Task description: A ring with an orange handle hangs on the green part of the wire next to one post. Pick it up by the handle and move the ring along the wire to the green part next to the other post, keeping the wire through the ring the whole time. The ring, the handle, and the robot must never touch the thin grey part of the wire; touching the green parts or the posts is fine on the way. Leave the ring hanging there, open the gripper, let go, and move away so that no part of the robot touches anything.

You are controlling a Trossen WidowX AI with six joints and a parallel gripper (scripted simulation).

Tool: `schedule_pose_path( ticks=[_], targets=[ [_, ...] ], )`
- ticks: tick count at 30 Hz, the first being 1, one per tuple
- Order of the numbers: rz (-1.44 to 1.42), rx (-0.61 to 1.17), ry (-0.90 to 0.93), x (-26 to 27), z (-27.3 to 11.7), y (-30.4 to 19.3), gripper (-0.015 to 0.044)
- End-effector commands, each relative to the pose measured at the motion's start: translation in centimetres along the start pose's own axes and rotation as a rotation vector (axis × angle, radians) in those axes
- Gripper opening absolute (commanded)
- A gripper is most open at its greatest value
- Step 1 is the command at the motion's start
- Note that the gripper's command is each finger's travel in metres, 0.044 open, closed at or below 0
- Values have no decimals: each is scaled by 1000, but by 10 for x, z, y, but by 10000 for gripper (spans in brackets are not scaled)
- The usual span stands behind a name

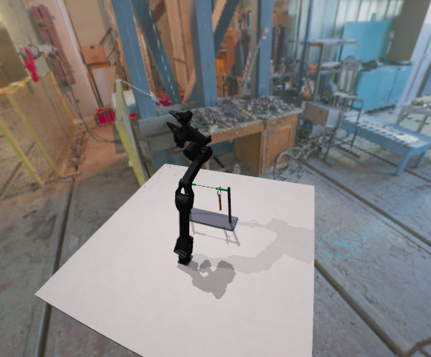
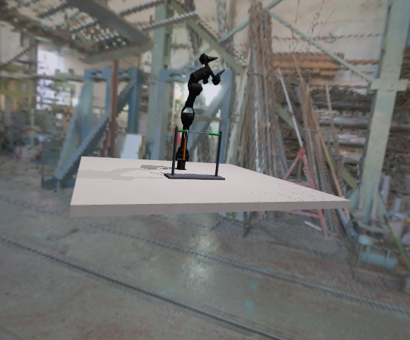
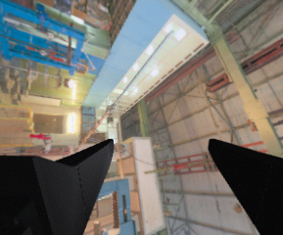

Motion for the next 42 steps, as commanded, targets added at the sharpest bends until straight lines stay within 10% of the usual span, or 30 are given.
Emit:
schedule_pose_path(
  ticks=[1,9,42],
  targets=[
    [2,4,2,0,-1,-1,374],
    [111,196,86,13,-36,-26,164],
    [632,1110,205,98,-284,3,160]
  ],
)
Point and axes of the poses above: the point midway between the two fingers, 35 mm back from their tips, its own z axis out along the fingers, its own x axis across the jaws, y = z × x, the point moved 2 cm from there along -z, back along the fingers, and after that the axes turned 14 degrees about -z, right-handed, at the moved point
